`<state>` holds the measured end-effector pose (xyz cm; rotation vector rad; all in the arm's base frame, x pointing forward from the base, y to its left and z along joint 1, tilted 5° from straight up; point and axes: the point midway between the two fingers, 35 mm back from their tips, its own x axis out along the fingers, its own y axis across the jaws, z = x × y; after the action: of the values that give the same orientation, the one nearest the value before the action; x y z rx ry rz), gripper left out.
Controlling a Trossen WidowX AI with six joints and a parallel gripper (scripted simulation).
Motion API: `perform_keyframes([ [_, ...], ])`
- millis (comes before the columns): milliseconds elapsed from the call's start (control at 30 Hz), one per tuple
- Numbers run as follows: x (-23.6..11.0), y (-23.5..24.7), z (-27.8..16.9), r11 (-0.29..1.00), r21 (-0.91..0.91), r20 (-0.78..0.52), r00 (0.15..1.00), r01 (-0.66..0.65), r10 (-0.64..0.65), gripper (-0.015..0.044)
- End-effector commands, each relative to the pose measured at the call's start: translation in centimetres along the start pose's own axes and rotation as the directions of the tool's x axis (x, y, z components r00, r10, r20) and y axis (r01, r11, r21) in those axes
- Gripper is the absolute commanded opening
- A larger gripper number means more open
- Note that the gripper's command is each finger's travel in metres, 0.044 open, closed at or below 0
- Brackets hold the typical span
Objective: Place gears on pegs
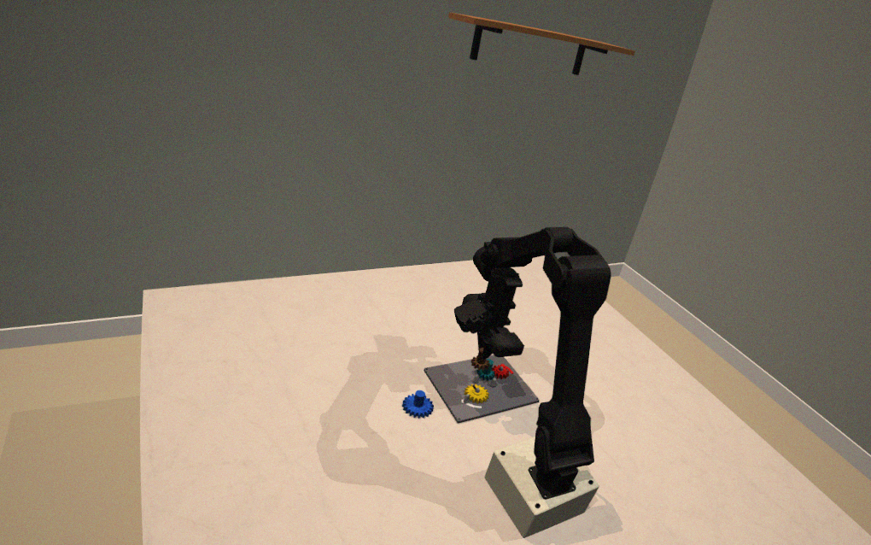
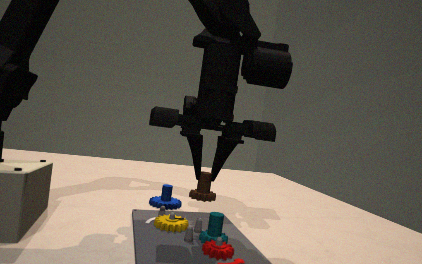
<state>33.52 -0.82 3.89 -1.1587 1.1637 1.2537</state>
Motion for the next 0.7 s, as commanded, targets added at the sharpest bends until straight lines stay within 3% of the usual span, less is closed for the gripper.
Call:
perform_keyframes([
  [0, -0.04, -0.01, -0.06, 0.994, -0.105, -0.004, 1.000, -0.001, 0.001, 0.0000],
  [433, -0.06, -0.03, -0.06, 0.888, -0.460, -0.004, 1.000, -0.002, 0.001, 0.0000],
  [667, -0.06, -0.03, -0.06, 0.879, -0.477, -0.004, 1.000, -0.002, 0.001, 0.0000],
])
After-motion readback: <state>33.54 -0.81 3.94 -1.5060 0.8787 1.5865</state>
